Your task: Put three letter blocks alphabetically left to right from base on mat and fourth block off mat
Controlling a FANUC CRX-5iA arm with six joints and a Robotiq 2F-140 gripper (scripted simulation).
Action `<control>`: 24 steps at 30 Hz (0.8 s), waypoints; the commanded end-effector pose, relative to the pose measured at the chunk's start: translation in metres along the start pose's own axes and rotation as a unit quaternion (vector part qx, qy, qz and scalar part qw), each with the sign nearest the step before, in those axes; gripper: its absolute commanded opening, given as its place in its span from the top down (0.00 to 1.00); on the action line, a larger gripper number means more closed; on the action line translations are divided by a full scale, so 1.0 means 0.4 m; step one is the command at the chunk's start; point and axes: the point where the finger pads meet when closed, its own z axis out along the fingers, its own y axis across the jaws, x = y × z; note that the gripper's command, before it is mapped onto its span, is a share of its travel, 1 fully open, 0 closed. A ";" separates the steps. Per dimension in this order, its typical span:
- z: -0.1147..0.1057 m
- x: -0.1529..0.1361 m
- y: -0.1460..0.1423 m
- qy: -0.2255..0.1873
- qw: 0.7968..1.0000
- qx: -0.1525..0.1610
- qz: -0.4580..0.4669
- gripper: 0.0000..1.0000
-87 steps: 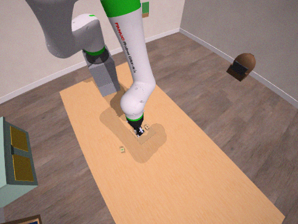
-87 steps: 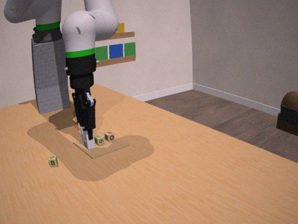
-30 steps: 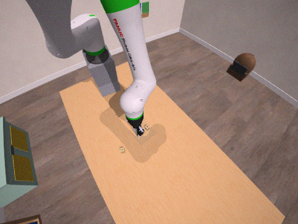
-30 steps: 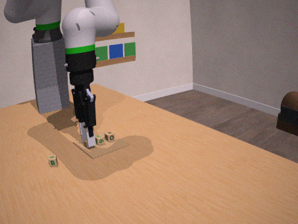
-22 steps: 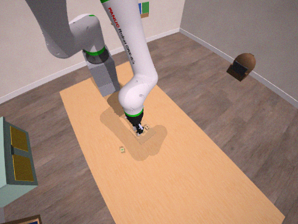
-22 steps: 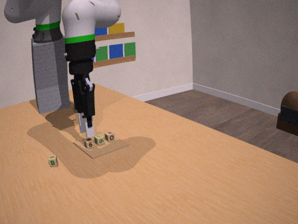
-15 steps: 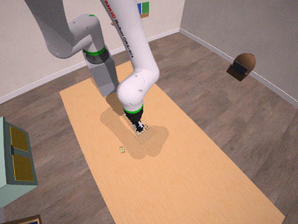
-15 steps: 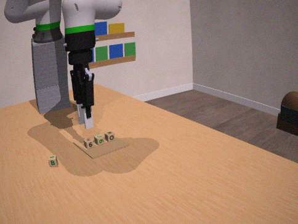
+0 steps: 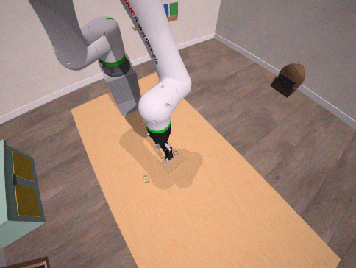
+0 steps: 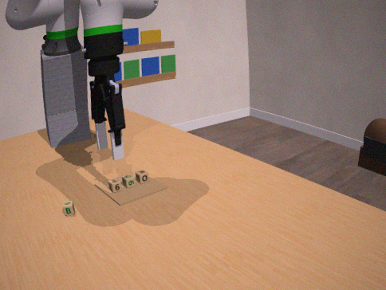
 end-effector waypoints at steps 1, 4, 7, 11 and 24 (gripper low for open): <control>0.000 0.000 0.000 0.000 1.000 0.000 0.000 0.00; 0.000 0.000 0.000 0.000 1.000 0.000 0.000 0.00; 0.000 0.000 0.000 0.000 1.000 0.000 0.000 0.00; 0.000 0.000 0.000 0.000 1.000 0.000 0.000 0.00; -0.037 0.000 0.000 0.000 1.000 0.000 0.000 0.00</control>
